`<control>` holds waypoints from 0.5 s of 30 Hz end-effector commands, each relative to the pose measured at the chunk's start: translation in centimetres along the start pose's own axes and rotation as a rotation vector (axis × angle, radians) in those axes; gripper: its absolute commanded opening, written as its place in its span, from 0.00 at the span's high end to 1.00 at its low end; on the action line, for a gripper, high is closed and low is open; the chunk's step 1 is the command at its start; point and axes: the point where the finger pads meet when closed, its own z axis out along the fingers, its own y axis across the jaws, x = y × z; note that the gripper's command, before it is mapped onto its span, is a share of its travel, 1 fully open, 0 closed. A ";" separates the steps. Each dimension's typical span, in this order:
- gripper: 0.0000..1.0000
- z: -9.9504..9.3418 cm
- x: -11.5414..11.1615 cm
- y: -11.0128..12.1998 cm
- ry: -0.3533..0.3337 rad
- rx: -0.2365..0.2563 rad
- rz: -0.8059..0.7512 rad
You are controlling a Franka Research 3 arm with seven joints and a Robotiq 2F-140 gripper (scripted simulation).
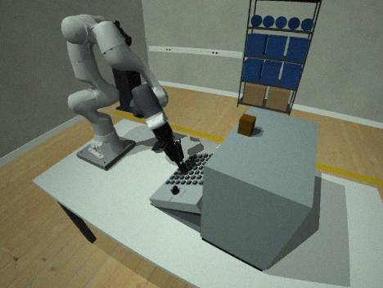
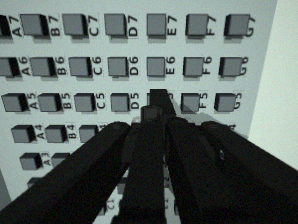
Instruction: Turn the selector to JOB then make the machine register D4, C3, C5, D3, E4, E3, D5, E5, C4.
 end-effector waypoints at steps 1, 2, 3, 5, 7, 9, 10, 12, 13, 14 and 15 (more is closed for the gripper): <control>0.90 0.0 0.0 -0.2 0.001 0.004 -0.003; 0.90 0.0 0.0 -0.2 0.001 0.004 -0.003; 0.90 0.0 0.0 -0.2 0.001 0.004 -0.003; 0.90 -0.1 0.0 -0.2 0.001 0.004 -0.003; 0.90 -0.1 0.0 -0.2 0.002 0.004 -0.003; 0.90 -0.2 0.0 -0.2 0.002 0.004 -0.003; 0.90 -0.3 0.0 -0.2 0.002 0.004 -0.003; 0.90 -0.3 0.0 -0.2 0.002 0.004 -0.003; 0.90 -0.3 0.0 -0.2 0.002 0.004 -0.003; 0.90 -0.4 0.0 -0.2 0.002 0.004 -0.003; 0.90 -0.5 0.0 -0.2 0.001 0.004 -0.003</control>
